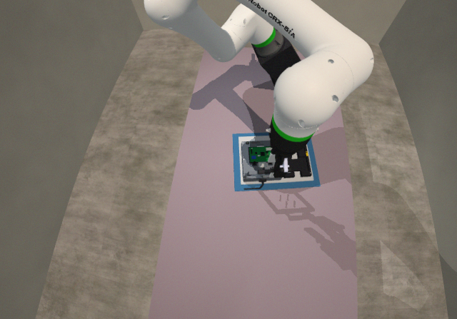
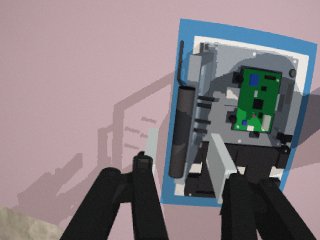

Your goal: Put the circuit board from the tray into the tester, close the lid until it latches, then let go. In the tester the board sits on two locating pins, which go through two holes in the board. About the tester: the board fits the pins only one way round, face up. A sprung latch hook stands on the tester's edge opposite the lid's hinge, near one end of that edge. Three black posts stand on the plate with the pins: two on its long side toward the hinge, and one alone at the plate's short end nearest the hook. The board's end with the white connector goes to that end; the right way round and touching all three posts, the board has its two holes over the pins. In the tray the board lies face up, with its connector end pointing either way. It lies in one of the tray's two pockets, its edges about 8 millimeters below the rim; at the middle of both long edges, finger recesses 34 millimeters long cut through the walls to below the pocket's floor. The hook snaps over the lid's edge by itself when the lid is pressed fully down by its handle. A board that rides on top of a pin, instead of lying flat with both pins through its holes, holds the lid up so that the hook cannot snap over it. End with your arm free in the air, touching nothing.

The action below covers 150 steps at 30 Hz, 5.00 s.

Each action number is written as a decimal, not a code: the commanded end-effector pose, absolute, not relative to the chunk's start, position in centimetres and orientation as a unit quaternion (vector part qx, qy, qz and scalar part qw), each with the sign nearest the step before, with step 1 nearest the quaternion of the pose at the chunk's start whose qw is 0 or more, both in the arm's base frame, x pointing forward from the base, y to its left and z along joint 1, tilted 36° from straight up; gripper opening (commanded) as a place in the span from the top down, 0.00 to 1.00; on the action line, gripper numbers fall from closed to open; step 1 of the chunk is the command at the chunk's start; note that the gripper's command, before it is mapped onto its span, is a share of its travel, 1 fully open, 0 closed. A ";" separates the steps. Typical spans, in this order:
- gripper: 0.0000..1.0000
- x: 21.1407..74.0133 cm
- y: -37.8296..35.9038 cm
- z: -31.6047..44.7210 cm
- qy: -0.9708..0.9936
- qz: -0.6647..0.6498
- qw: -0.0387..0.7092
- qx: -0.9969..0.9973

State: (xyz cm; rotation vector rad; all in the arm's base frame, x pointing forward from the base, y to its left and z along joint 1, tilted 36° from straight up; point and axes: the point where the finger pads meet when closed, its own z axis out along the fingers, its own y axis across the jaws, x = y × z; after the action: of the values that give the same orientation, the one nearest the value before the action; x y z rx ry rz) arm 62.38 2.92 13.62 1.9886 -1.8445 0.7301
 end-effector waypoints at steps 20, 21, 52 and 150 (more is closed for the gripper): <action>0.70 62.8 1.3 11.2 -0.648 0.256 0.165 0.698; 0.70 62.8 1.3 11.2 -0.648 0.256 0.165 0.698; 0.70 63.0 0.8 10.5 -0.648 0.256 0.165 0.698; 1.00 62.6 0.8 10.6 -0.648 0.256 0.165 0.698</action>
State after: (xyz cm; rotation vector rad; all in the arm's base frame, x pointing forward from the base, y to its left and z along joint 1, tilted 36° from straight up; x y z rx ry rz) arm 62.66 0.79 10.54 1.9890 -1.8445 0.7307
